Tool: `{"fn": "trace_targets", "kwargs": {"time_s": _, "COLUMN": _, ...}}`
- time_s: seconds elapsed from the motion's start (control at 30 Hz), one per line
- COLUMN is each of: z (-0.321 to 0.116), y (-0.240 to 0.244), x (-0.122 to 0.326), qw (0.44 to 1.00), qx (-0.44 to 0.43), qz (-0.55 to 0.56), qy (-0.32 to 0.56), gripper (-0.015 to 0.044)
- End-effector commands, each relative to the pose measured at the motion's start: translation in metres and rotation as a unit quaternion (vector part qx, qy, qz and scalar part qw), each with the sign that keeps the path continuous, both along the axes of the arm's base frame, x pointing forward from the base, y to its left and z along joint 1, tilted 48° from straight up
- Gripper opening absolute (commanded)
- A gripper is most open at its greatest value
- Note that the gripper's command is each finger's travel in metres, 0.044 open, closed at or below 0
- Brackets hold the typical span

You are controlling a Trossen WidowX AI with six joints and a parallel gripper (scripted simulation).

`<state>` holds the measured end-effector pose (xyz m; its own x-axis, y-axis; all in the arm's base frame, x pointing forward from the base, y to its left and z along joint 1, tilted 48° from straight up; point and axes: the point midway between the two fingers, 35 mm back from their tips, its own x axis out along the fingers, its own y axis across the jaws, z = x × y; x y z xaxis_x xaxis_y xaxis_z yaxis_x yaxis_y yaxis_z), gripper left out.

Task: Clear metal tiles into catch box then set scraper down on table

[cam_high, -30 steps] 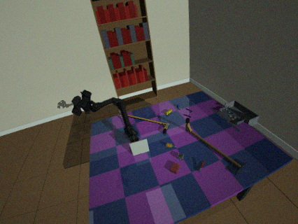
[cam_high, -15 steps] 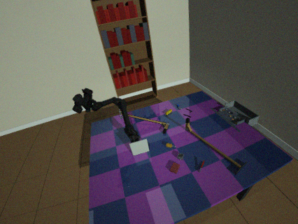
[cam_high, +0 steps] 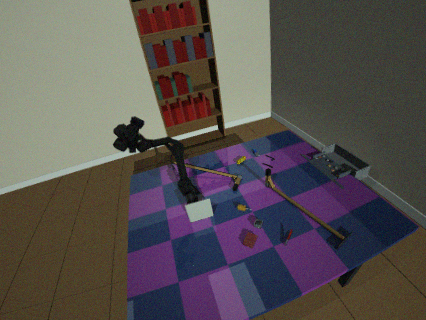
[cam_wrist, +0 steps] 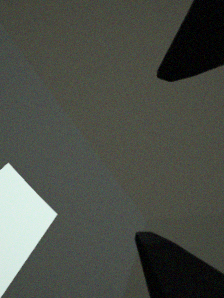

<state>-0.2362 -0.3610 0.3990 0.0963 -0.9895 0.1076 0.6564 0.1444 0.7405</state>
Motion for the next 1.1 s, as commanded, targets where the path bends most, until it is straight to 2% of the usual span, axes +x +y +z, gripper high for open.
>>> {"fn": "trace_targets", "kwargs": {"time_s": 0.0, "z": 0.007, "y": -0.007, "x": 0.019, "qw": 1.000, "qx": -0.003, "qz": 0.016, "qy": 0.008, "gripper": 0.0440}}
{"fn": "trace_targets", "kwargs": {"time_s": 1.07, "z": 0.047, "y": -0.027, "x": 0.184, "qw": 0.985, "qx": -0.020, "qz": 0.166, "qy": 0.051, "gripper": 0.0440}}
